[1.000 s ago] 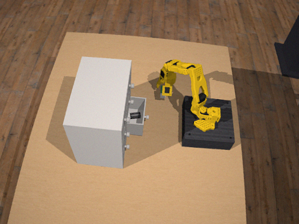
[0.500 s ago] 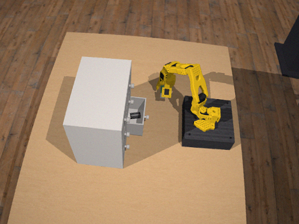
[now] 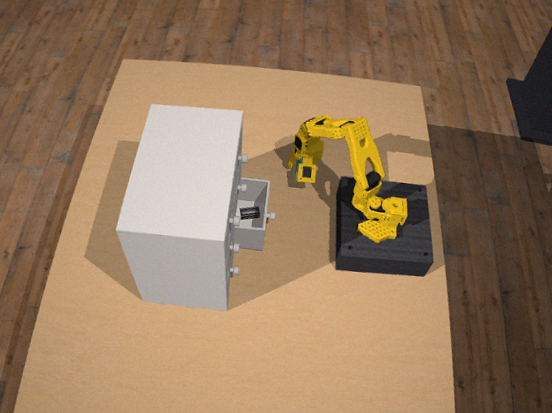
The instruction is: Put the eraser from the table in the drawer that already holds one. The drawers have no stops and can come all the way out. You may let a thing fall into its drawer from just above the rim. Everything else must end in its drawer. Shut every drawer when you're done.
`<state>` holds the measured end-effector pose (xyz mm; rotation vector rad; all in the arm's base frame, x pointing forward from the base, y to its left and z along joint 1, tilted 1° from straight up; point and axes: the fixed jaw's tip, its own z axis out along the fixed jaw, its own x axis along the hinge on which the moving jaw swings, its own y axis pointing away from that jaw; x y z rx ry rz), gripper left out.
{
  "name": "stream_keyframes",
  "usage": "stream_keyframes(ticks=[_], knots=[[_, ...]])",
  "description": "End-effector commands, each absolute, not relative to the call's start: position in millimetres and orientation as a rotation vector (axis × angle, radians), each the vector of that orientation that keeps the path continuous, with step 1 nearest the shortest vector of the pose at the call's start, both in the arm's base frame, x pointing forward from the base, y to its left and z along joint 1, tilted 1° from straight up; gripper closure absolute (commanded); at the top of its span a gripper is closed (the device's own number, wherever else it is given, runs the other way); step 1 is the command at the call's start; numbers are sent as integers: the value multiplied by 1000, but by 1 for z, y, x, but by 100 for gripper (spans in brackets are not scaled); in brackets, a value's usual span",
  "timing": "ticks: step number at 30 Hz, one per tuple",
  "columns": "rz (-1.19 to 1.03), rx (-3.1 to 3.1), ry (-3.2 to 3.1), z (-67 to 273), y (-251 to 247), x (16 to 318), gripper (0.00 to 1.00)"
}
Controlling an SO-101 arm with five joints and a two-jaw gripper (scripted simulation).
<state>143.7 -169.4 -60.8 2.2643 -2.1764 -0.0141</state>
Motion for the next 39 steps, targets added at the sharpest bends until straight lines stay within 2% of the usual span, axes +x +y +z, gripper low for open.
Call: stream_keyframes(ticks=[1, 39], knots=[[-14, 2267, -2176, -66, -170, 144, 73], [-14, 2267, -2176, -71, -169, 143, 73]])
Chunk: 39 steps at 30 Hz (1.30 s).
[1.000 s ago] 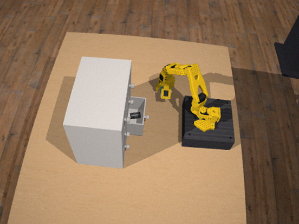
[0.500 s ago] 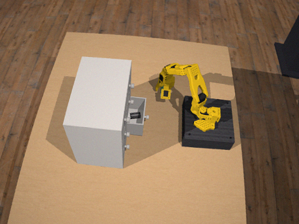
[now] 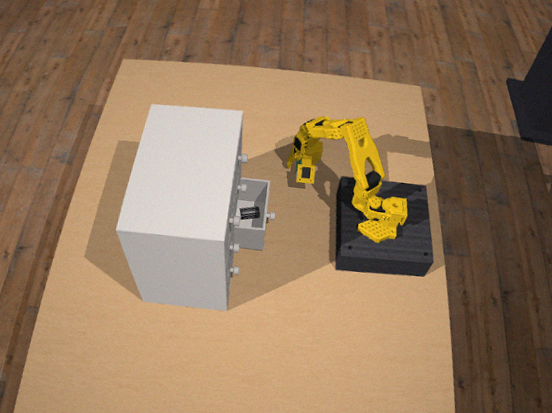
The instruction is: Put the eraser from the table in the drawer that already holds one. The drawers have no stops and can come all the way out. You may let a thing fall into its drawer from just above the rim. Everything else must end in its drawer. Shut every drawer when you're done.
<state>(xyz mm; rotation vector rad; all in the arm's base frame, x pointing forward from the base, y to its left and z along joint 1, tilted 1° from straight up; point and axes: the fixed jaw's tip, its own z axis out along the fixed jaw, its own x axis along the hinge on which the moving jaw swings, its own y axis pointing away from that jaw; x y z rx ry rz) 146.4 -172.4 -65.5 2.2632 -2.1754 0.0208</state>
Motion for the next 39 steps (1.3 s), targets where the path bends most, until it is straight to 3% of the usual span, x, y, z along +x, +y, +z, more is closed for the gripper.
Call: stream_keyframes(ticks=[1, 39], knots=[[-14, 2267, -2176, -71, -169, 143, 73], [-14, 2267, -2176, -72, -166, 141, 73]])
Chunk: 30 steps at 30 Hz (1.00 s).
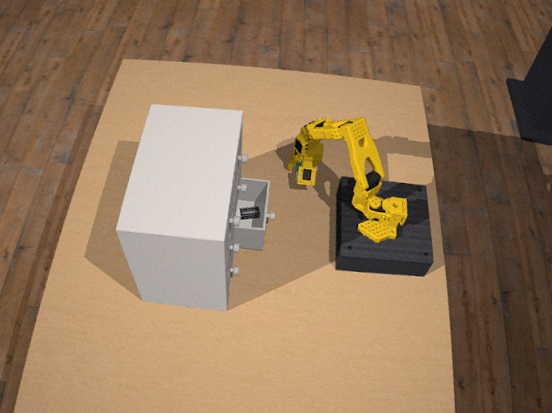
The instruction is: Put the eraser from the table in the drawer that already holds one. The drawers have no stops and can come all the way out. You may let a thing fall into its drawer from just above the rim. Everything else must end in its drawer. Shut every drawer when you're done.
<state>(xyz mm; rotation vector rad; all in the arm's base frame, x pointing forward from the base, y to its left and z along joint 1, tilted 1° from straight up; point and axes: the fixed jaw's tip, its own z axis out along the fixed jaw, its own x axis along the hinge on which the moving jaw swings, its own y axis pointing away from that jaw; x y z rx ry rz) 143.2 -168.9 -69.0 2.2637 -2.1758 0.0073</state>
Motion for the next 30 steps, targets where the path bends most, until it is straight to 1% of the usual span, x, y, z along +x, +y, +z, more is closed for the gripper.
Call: stream_keyframes(ticks=[1, 30], knots=[[-14, 2267, -2176, -72, -166, 141, 73], [-14, 2267, -2176, -72, -166, 141, 89]])
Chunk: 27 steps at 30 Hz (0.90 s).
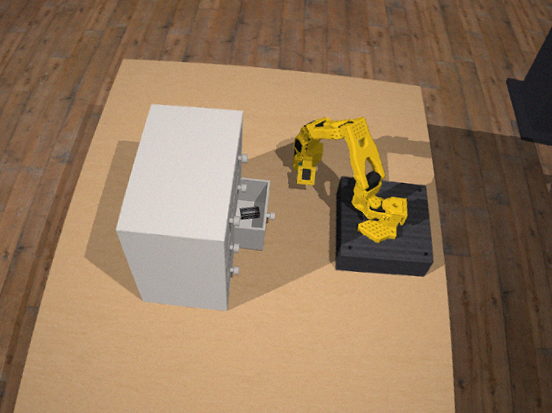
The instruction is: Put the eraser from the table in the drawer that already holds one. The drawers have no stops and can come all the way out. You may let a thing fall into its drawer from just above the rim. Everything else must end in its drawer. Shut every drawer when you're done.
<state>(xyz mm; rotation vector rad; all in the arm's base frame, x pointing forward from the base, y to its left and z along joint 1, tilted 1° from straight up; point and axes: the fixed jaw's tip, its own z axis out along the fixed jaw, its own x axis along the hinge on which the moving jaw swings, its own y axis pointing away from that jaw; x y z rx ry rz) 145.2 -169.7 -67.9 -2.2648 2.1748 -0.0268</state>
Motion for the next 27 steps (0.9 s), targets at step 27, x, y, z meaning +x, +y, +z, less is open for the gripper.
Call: stream_keyframes(ticks=[27], knots=[[14, -2266, 2175, -72, -166, 141, 100]])
